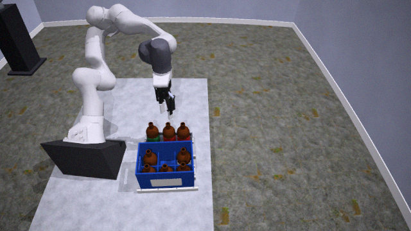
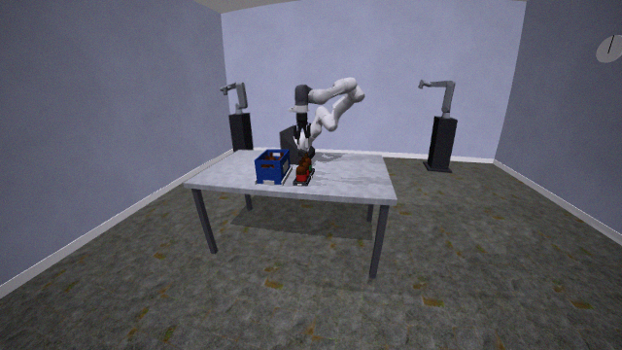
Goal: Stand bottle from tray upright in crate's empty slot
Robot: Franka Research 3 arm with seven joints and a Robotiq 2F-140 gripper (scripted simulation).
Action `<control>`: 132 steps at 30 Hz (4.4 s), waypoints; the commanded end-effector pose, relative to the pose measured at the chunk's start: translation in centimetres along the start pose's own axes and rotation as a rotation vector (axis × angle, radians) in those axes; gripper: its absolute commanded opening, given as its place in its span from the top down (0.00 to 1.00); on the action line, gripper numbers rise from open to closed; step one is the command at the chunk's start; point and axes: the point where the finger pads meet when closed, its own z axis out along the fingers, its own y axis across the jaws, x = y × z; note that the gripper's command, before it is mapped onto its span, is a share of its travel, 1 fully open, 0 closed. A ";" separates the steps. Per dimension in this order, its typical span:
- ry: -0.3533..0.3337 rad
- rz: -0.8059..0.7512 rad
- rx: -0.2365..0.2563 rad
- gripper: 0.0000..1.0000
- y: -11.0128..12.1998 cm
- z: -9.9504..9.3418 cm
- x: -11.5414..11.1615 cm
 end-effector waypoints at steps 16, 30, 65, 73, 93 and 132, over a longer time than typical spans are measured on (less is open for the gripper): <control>-0.002 0.018 -0.002 0.62 0.2 0.1 -0.1; -0.002 0.018 -0.002 0.62 0.2 0.8 -0.1; -0.002 0.018 -0.002 0.62 0.2 4.6 -0.1; -0.002 0.018 -0.002 0.62 0.2 4.7 -0.1; -0.002 0.018 -0.002 0.62 0.2 4.8 -0.1; -0.002 0.018 -0.002 0.62 0.2 5.2 -0.1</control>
